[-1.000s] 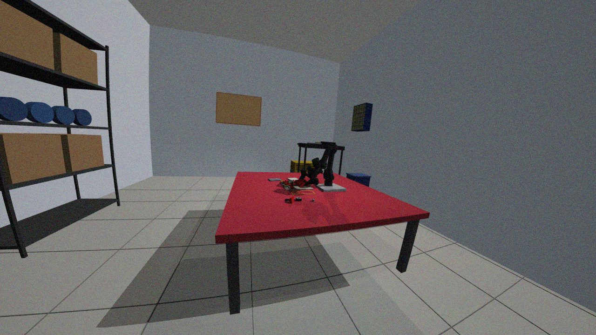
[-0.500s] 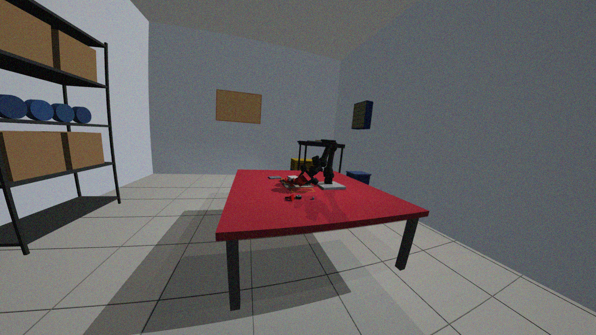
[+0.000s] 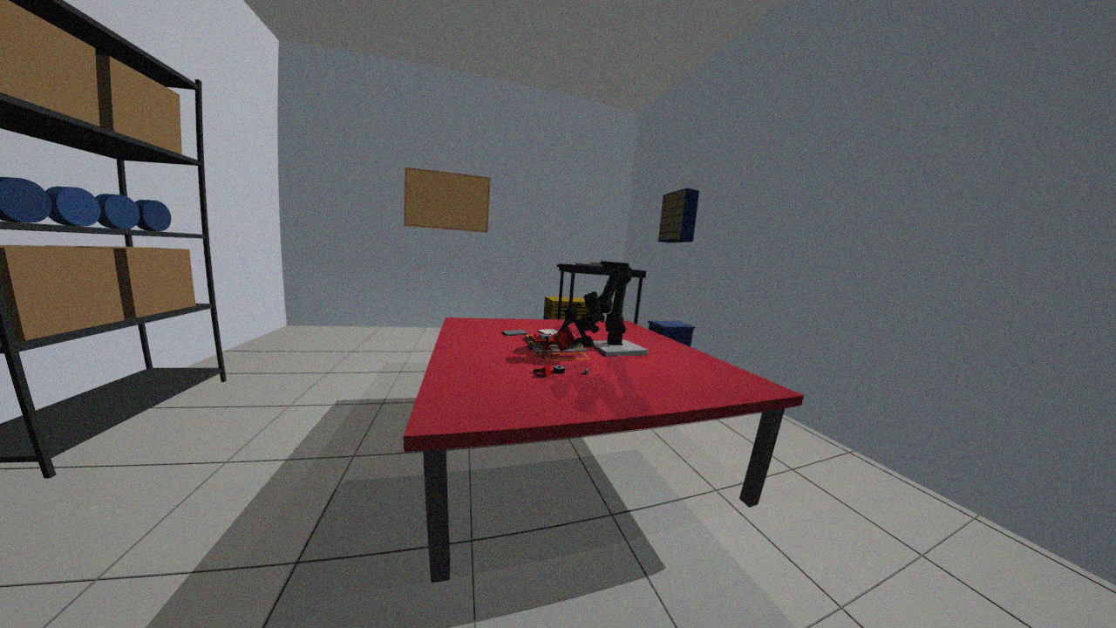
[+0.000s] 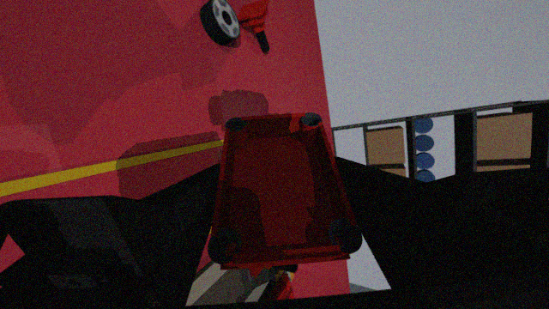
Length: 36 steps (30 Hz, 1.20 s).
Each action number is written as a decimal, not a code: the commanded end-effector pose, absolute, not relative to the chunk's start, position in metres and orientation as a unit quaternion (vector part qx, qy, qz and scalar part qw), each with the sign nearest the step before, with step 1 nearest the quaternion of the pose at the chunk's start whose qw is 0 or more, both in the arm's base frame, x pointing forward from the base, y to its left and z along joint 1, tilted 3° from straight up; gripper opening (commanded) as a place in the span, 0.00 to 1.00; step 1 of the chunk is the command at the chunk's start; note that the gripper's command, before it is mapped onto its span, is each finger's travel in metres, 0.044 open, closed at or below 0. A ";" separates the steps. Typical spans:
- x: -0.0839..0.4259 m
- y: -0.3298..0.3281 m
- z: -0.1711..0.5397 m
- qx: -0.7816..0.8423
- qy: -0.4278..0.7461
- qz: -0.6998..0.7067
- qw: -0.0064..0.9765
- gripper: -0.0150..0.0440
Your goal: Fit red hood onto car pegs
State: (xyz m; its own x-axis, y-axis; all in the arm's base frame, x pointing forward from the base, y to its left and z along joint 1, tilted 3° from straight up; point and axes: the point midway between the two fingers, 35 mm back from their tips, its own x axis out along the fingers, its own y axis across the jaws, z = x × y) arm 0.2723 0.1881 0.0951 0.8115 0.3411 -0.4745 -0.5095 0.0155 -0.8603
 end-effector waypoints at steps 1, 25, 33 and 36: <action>0.273 0.188 0.096 -0.675 0.048 0.301 0.672 0.25; 0.273 0.188 0.095 -0.868 -0.061 0.299 0.391 0.25; 0.272 0.187 0.091 -0.909 -0.096 0.290 0.285 0.25; 0.271 0.187 0.089 -0.920 -0.109 0.285 0.244 0.25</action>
